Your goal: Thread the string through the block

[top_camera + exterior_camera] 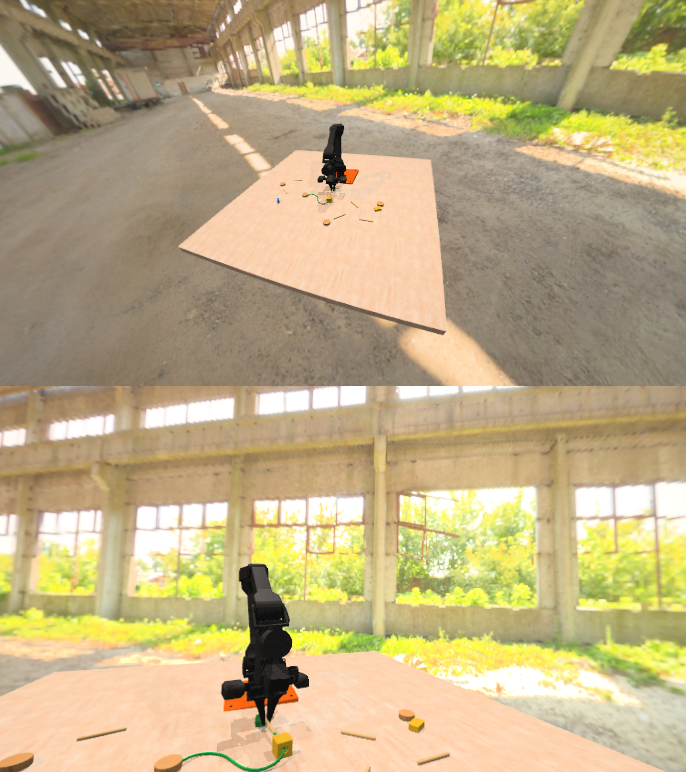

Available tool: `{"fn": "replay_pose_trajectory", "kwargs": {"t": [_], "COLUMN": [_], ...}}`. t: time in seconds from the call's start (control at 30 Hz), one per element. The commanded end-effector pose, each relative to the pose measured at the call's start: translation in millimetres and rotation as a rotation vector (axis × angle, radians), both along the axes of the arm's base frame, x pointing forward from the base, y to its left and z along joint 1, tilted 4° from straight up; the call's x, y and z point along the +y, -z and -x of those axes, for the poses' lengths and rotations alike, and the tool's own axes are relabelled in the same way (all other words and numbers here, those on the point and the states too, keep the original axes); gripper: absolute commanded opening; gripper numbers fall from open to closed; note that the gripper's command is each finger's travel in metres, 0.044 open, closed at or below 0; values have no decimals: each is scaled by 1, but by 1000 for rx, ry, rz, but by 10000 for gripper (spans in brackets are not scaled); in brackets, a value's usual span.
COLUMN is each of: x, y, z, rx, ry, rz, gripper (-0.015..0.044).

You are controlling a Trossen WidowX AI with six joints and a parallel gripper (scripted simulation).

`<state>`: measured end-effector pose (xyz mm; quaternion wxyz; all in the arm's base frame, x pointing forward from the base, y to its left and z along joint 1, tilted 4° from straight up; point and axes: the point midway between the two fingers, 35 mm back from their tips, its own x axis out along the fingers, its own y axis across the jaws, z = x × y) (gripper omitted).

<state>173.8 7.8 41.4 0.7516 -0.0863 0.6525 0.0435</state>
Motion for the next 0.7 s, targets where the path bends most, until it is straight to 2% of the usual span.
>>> {"fn": "replay_pose_trajectory", "kwargs": {"t": [0.0, 0.67], "x": [-1, -4], "y": [3, 11], "z": [5, 17], "rx": [17, 19], "ry": [-4, 0], "rz": [4, -10], "gripper": [0, 0]}}
